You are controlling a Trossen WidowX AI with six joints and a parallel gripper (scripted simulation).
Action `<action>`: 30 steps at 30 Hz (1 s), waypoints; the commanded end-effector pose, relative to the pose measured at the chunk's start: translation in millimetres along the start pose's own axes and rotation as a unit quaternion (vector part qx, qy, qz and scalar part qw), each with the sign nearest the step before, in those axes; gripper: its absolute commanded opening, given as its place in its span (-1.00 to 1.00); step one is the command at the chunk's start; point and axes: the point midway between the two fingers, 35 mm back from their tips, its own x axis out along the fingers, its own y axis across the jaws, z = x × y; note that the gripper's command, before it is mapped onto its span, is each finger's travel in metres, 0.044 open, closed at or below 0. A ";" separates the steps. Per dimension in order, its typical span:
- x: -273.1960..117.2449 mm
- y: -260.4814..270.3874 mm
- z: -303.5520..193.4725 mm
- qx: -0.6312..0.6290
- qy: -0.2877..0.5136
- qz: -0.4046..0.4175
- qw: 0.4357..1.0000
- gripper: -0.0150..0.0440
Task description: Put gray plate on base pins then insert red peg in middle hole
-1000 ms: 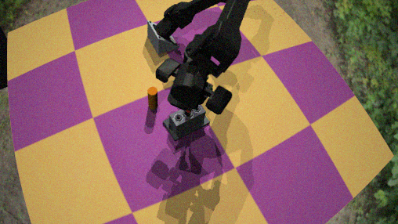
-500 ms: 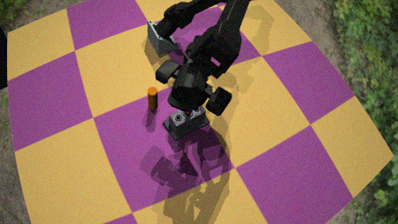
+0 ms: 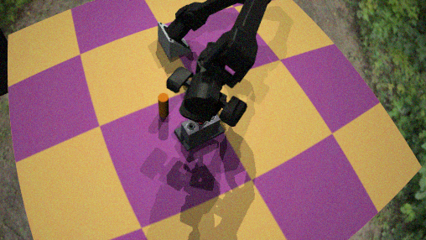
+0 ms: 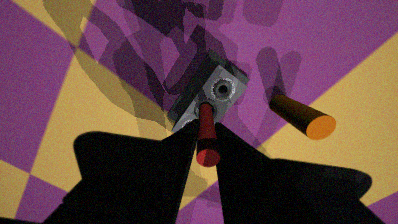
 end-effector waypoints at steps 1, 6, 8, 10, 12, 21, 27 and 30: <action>0.5 0.0 -0.3 0.000 0.001 0.000 1.000 -0.49; -0.2 0.1 0.0 0.000 0.000 0.000 1.000 -0.49; -0.1 0.1 -0.1 0.000 0.000 0.000 1.000 -0.49; 0.7 -0.1 -0.6 0.000 0.000 0.000 1.000 -0.49; 1.1 -0.5 -1.4 0.000 0.000 0.000 1.000 -0.49; 1.1 -0.1 -2.3 0.000 0.000 0.000 1.000 -0.49; 1.1 -0.8 -2.1 0.000 0.000 0.000 1.000 -0.49; 1.1 -1.2 -1.9 0.000 0.000 0.000 1.000 -0.49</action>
